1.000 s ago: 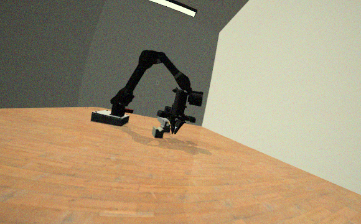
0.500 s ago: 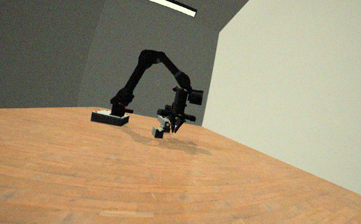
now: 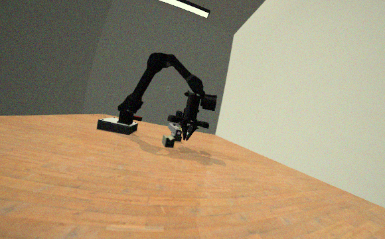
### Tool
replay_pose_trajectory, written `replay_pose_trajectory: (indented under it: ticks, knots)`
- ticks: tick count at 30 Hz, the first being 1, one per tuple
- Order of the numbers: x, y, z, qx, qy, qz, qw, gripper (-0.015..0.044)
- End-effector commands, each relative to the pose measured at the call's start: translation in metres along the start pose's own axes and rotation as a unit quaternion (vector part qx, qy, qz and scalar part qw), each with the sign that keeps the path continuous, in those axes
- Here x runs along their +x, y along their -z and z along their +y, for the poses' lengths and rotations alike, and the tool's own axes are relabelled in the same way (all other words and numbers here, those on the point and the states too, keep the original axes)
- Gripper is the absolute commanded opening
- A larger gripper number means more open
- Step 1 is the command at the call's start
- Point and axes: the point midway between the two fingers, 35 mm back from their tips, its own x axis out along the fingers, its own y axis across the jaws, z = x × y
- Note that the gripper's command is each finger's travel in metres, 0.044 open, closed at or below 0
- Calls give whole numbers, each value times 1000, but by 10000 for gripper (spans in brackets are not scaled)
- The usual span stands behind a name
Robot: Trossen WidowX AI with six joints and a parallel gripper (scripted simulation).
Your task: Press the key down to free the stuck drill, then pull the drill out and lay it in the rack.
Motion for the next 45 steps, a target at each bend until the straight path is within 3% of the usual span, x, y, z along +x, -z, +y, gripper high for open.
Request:
replay_pose_trajectory:
  ticks: [1,30,45]
  knots:
    - [-3,0,-1,-2,3,-1,1000,0]
    - [-12,-1,-2,-2,3,-1,1000,0]
    - [-12,7,26,-2,2,0,1000,0]
